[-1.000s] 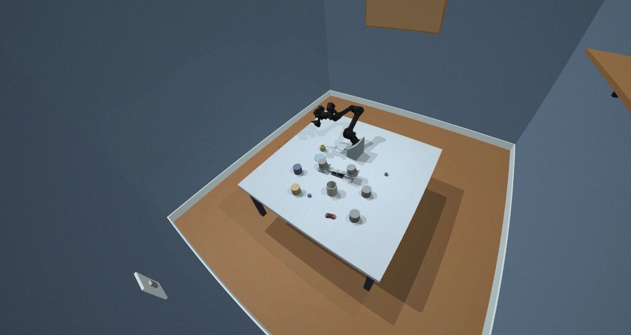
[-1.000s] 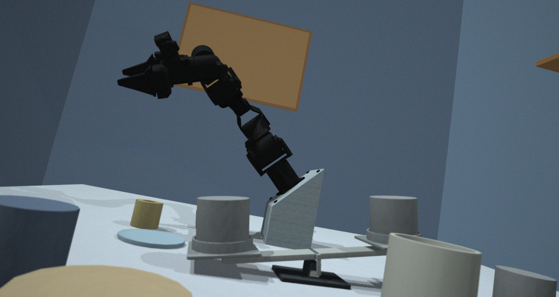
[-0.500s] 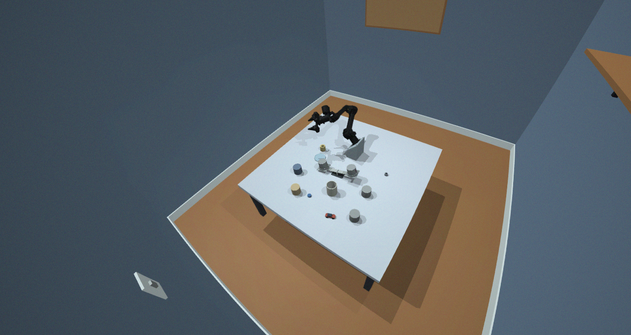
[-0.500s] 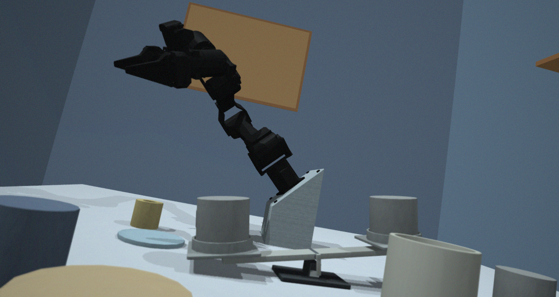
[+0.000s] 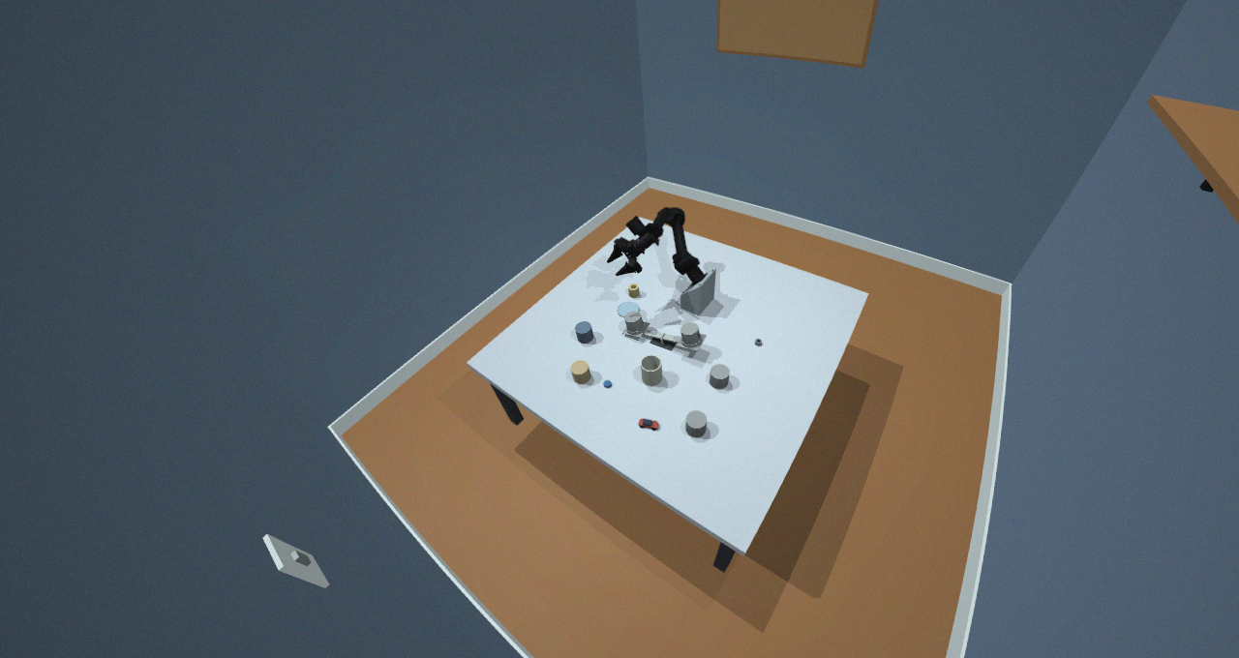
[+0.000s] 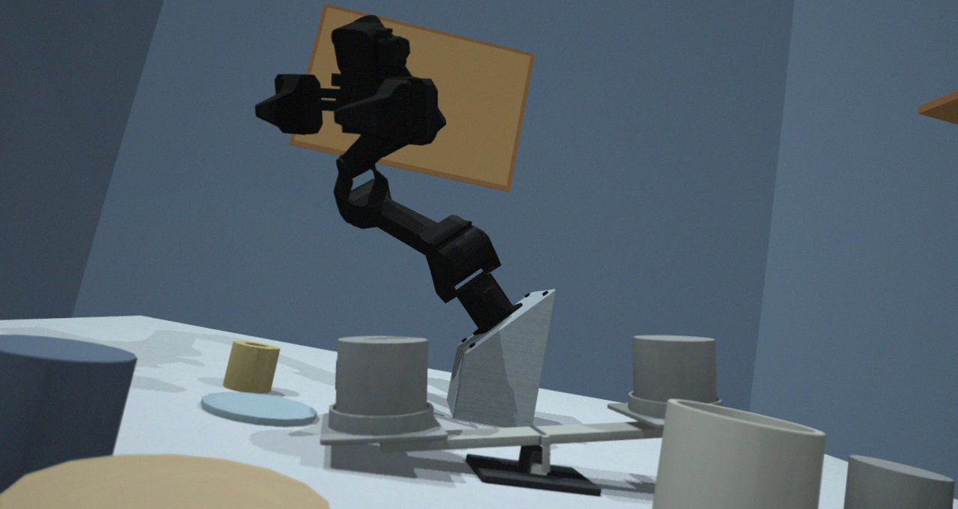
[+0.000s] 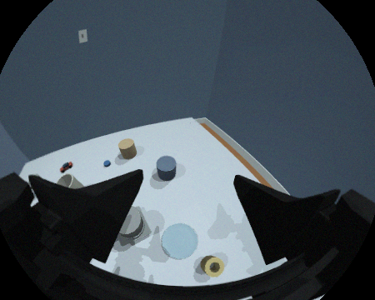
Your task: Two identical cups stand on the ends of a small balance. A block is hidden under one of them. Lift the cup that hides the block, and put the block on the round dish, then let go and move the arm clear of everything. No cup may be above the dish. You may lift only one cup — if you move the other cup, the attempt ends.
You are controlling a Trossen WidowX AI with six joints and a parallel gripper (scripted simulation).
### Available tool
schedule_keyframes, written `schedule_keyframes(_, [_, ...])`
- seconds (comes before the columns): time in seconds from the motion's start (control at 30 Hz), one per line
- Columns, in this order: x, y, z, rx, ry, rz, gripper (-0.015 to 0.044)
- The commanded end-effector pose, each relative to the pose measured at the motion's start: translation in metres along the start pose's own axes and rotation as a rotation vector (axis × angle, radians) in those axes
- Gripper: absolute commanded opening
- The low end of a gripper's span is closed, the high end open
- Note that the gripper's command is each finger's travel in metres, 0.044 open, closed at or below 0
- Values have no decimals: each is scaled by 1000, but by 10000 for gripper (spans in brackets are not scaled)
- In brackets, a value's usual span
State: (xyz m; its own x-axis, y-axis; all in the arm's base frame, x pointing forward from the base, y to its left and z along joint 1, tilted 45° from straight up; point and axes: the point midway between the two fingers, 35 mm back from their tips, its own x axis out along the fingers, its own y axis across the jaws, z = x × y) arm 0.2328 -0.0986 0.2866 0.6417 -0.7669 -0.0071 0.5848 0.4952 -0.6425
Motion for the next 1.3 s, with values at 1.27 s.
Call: schedule_keyframes(1.27, [-126,171,-93,-210,440,455,440])
